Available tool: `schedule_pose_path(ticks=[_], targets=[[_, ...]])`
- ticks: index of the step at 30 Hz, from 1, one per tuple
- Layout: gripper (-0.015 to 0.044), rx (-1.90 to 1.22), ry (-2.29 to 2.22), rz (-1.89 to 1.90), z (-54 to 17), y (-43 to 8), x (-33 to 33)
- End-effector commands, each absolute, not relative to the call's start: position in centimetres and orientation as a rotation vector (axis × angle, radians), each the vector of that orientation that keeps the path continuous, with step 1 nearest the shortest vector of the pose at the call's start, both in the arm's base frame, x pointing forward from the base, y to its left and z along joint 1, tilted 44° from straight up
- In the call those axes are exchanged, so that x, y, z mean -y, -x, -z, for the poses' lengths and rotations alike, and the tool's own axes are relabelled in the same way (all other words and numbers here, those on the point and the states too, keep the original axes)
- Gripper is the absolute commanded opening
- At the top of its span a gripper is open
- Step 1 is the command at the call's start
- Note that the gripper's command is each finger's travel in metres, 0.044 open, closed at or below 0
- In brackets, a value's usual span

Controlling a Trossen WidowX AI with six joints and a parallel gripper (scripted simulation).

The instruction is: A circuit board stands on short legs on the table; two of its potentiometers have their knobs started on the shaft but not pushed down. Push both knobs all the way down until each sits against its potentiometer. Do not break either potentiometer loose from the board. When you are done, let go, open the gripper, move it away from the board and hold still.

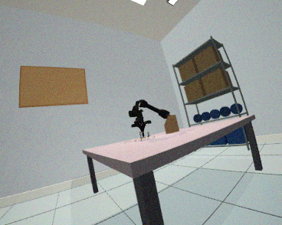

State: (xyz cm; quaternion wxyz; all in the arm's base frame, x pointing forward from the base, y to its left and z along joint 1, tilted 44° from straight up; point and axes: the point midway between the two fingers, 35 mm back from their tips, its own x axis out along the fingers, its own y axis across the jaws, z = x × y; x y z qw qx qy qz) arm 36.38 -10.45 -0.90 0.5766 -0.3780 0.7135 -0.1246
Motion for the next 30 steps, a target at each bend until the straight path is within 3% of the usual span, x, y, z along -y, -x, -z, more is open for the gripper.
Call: schedule_pose_path(ticks=[1, 15, 24, 30], targets=[[0.0000, -1.676, 0.871, 0.308, 0.8, -36.4, 10.7], [0.0000, -1.676, 0.871, 0.307, -0.6, -36.5, 9.3], [0.0236, -1.686, 0.876, 0.301, -0.1, -36.2, 9.5], [0.0394, -1.693, 0.852, 0.290, -0.2, -30.4, 6.7]])
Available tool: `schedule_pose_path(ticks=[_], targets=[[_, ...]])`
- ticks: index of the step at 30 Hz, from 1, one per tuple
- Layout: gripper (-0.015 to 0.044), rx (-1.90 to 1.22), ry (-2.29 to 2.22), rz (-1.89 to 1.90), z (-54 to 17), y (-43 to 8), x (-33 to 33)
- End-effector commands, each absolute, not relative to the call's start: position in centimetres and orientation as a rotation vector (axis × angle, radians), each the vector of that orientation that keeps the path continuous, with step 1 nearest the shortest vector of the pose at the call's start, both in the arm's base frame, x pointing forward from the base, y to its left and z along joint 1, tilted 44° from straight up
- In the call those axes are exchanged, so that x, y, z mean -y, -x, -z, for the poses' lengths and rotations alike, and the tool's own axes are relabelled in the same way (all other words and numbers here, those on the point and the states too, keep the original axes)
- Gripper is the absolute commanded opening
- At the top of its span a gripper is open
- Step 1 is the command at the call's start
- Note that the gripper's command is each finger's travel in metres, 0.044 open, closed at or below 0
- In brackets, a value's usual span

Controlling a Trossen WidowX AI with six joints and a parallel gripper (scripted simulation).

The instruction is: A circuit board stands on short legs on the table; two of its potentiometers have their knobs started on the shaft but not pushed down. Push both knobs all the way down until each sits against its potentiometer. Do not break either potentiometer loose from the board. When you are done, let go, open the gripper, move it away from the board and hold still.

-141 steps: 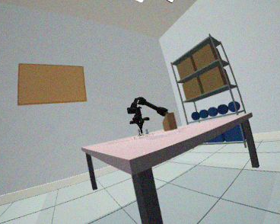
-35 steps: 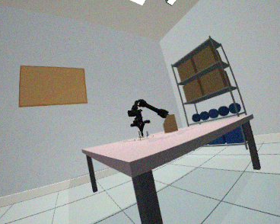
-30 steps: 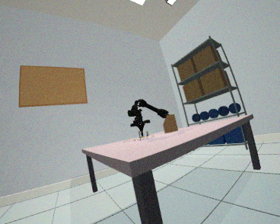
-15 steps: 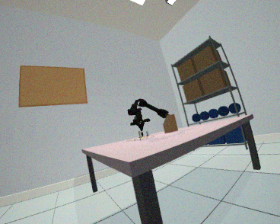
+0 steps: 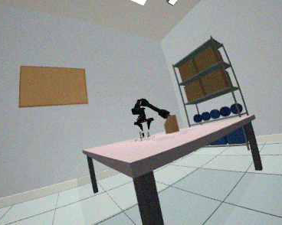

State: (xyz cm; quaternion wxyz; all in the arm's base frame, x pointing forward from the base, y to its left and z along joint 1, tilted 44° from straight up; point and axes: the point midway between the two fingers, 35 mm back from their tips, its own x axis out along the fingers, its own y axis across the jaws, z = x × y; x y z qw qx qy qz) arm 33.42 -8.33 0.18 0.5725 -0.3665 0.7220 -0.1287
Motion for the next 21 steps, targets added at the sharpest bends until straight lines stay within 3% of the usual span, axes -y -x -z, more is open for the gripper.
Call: schedule_pose_path(ticks=[1, 7, 21], targets=[[0.0420, -1.694, 0.850, 0.290, -0.2, -29.2, 6.3], [0.0440, -1.685, 0.870, 0.300, 0.0, -23.1, 4.4], [0.0440, -1.685, 0.871, 0.300, 0.0, -23.0, 4.4]])
